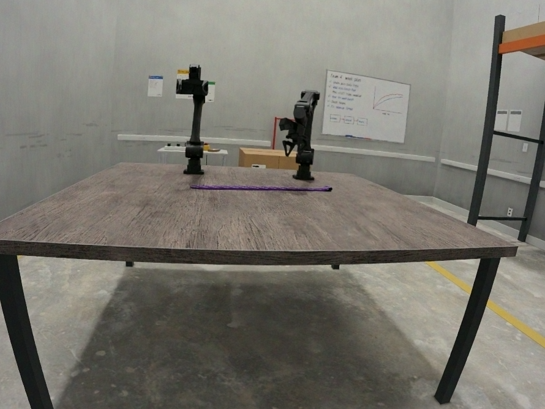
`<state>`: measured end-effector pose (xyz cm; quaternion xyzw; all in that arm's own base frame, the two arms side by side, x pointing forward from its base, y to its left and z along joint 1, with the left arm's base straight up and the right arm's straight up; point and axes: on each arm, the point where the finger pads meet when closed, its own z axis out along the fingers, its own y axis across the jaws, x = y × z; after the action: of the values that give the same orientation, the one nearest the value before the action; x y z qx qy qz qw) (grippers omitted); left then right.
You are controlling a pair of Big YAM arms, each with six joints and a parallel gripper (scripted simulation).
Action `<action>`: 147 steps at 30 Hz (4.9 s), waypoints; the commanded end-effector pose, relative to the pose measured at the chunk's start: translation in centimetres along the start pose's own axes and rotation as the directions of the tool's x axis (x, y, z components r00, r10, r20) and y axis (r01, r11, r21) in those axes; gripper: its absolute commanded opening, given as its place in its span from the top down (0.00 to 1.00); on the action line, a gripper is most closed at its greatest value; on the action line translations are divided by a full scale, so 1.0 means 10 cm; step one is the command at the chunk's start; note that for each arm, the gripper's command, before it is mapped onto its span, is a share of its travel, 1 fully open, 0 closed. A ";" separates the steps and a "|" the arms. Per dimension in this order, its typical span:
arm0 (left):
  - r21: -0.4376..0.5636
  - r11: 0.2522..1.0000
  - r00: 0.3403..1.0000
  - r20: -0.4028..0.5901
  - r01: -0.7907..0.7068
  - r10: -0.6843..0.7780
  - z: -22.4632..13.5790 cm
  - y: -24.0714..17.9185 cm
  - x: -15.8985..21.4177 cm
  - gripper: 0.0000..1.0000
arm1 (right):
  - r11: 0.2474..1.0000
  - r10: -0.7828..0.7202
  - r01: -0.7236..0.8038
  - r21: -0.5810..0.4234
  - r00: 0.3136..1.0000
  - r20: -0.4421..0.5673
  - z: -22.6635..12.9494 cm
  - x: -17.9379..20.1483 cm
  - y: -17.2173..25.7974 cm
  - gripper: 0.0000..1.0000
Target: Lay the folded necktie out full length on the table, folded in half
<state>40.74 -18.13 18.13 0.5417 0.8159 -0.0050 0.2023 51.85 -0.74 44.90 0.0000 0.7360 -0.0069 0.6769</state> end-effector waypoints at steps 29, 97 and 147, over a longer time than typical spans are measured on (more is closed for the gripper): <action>-0.314 0.734 0.705 0.640 0.602 -0.305 -1.78 1.52 0.08 0.02 | 1.000 0.011 -0.010 -0.011 0.998 0.063 -0.01 -0.32 0.07 0.00; -0.229 0.412 0.345 0.910 0.882 -0.232 -2.78 2.38 0.22 0.00 | 1.000 0.011 -0.010 -0.011 0.998 0.063 -0.01 -0.32 0.07 0.00; -0.233 0.365 0.414 0.713 0.901 -0.566 -1.30 1.28 1.31 0.46 | 1.000 0.011 -0.010 -0.011 0.998 0.063 -0.01 -0.32 0.07 0.00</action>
<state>44.04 1.03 27.55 -0.0113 0.8428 0.0078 0.5381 51.85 -0.74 44.90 0.0000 0.7360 -0.0069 0.6769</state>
